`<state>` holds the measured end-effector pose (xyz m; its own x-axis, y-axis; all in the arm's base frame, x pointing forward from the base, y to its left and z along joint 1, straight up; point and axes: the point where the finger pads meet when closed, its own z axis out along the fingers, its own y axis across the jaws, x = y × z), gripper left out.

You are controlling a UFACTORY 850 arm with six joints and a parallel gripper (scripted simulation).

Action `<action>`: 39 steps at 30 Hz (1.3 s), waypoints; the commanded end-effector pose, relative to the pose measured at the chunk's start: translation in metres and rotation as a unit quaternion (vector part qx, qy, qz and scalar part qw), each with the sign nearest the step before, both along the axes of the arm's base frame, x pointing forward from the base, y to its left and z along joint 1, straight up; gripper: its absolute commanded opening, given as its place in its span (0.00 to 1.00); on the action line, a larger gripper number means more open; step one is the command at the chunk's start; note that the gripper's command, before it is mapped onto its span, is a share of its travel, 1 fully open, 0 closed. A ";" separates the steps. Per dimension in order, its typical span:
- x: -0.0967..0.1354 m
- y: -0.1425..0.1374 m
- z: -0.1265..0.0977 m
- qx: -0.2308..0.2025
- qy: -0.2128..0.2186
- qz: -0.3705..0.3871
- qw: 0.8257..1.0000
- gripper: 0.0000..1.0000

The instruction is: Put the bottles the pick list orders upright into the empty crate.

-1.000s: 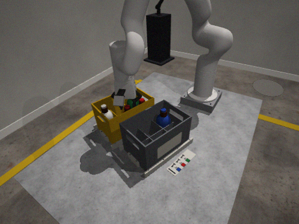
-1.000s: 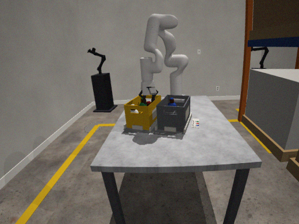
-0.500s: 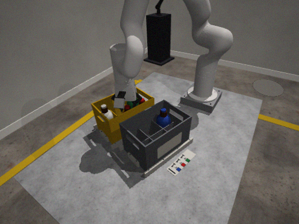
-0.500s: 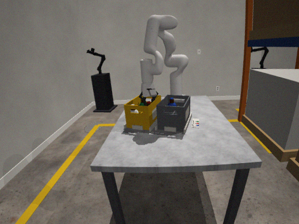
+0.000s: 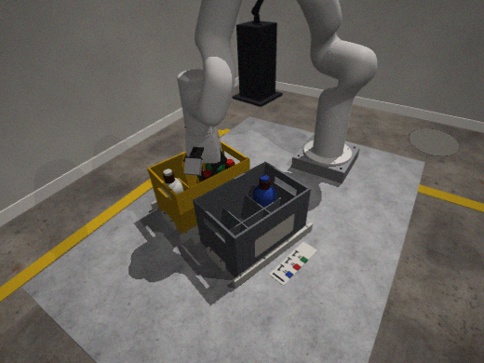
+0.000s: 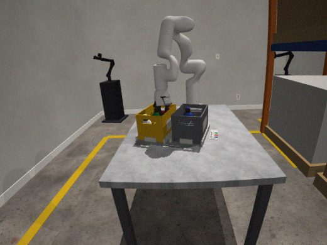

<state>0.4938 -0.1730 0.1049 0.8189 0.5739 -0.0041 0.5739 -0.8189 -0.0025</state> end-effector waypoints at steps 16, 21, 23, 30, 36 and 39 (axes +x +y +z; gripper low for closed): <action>0.001 0.000 0.001 0.000 -0.001 0.000 1.000 0.00; 0.001 0.000 0.001 0.000 -0.001 0.000 1.000 0.00; 0.001 0.000 0.001 0.000 -0.001 0.000 1.000 0.00; 0.001 0.000 0.001 0.000 -0.001 0.000 1.000 0.00; 0.001 0.000 0.003 0.000 -0.001 0.000 1.000 0.00; 0.001 0.000 0.006 0.000 -0.001 0.000 1.000 0.00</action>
